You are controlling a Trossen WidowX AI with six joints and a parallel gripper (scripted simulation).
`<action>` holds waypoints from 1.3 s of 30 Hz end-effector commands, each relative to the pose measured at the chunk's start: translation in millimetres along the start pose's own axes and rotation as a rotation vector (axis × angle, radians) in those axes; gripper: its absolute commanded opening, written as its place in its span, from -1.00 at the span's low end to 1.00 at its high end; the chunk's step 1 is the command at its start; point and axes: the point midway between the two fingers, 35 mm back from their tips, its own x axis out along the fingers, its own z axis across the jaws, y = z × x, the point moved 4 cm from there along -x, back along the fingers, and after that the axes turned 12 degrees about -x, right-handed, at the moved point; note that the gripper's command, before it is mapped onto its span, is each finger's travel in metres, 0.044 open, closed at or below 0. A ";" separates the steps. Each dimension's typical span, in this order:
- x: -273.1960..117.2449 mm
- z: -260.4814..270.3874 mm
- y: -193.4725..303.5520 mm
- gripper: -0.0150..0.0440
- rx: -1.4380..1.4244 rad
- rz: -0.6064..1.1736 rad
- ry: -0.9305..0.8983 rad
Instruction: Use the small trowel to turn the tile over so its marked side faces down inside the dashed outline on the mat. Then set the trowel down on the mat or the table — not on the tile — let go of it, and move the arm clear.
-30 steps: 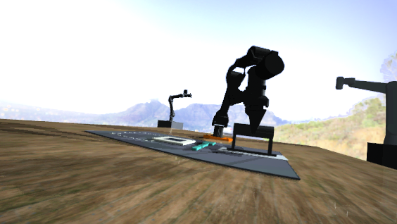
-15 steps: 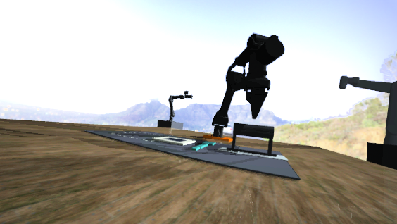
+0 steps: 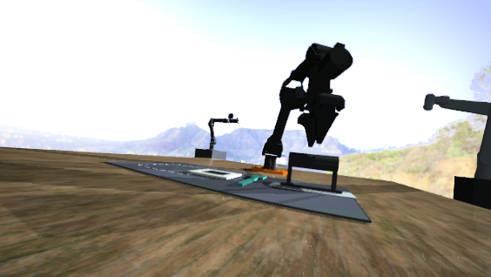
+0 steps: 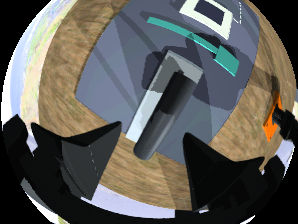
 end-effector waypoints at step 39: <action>15.1 -13.9 24.4 0.53 -1.260 -0.341 -0.162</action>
